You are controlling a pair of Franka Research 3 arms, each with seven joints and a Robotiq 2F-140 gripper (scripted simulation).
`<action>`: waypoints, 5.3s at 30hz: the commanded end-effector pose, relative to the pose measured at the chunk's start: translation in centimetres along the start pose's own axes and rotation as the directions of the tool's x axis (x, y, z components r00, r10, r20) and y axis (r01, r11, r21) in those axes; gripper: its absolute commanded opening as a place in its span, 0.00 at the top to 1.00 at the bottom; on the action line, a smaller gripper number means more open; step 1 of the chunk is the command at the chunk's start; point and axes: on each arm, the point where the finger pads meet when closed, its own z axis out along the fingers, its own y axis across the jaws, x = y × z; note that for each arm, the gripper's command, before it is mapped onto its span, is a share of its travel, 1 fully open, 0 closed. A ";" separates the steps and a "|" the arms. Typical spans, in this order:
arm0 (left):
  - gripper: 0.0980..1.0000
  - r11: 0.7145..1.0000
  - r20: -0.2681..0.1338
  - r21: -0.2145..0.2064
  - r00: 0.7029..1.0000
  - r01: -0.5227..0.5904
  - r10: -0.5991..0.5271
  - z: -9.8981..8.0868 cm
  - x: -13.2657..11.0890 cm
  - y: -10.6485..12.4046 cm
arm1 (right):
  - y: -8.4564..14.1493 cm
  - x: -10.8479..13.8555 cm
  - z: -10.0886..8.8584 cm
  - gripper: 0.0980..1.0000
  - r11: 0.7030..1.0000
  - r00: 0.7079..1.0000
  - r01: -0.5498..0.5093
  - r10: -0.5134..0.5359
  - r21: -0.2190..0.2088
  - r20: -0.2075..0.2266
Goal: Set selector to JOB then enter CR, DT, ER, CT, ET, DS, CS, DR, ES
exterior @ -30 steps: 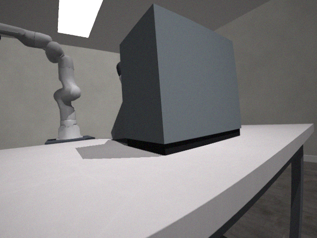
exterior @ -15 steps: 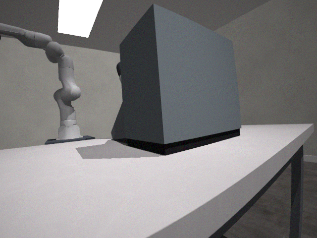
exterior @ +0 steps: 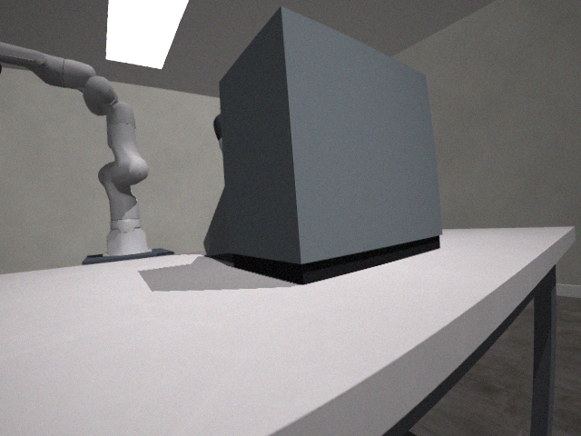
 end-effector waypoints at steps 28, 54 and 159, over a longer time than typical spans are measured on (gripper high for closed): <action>1.00 1.000 0.003 -0.002 1.000 0.005 -0.005 0.8 0.0 0.1 | 0.2 0.0 0.0 0.00 1.000 1.000 0.004 -0.004 -0.002 0.001; 1.00 1.000 0.003 -0.002 1.000 0.005 -0.005 0.8 0.0 0.1 | 0.2 0.0 0.0 0.00 1.000 1.000 0.004 -0.004 -0.002 0.001; 1.00 1.000 0.003 -0.002 1.000 0.005 -0.005 -0.9 3.4 3.5 | 0.2 0.0 0.0 0.00 1.000 1.000 0.004 -0.004 -0.002 0.001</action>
